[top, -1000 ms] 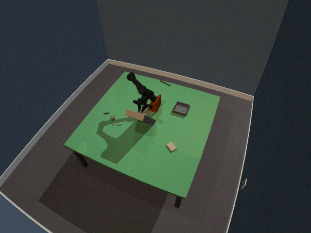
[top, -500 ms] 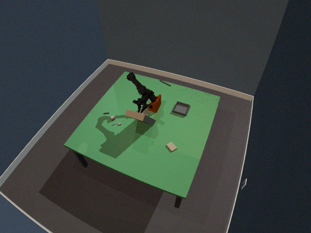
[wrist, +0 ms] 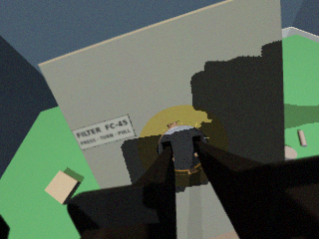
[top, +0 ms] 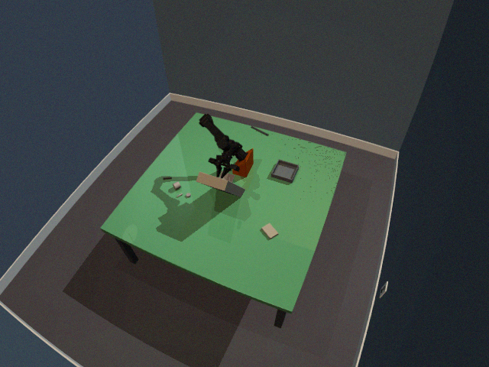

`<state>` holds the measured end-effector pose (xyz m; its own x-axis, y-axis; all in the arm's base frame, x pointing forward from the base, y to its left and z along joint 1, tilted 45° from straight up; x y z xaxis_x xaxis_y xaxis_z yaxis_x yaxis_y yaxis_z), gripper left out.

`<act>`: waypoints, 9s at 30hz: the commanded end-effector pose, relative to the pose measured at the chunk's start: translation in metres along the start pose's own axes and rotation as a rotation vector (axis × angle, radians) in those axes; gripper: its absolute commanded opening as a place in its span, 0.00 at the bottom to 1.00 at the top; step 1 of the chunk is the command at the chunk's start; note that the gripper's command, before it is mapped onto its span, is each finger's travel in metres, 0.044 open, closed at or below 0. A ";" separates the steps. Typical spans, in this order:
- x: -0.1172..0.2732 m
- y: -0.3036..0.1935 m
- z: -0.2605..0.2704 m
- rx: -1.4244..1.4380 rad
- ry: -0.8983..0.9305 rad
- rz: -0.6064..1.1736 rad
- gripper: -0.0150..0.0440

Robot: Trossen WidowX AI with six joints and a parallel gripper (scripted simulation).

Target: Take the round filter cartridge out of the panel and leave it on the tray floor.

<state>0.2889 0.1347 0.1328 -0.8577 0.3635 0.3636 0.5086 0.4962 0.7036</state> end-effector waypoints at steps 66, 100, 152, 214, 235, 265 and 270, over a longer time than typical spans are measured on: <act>-0.004 -0.003 0.000 0.009 0.003 0.003 0.43; -0.012 -0.003 0.000 0.009 0.002 0.002 0.43; -0.021 -0.003 0.000 -0.882 0.001 0.003 0.25; -0.022 -0.003 0.000 -1.389 0.000 0.003 0.25; -0.022 -0.003 0.000 -1.389 0.000 0.003 0.25; 0.059 -0.008 0.001 -1.387 0.000 0.008 0.25; 0.057 -0.024 -0.002 -1.387 0.000 0.008 0.25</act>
<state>0.2319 0.1490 0.1442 -0.8555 0.3592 0.3728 0.0261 -0.6893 0.7240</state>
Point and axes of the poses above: the point midway between the two fingers, 35 mm back from their tips, its own x axis back along the fingers, its own z axis across the jaws, y = z × x, the point moved 2 cm from there along x, back along the fingers, and after that the axes turned 3 degrees about -x, right-handed, at the moved point
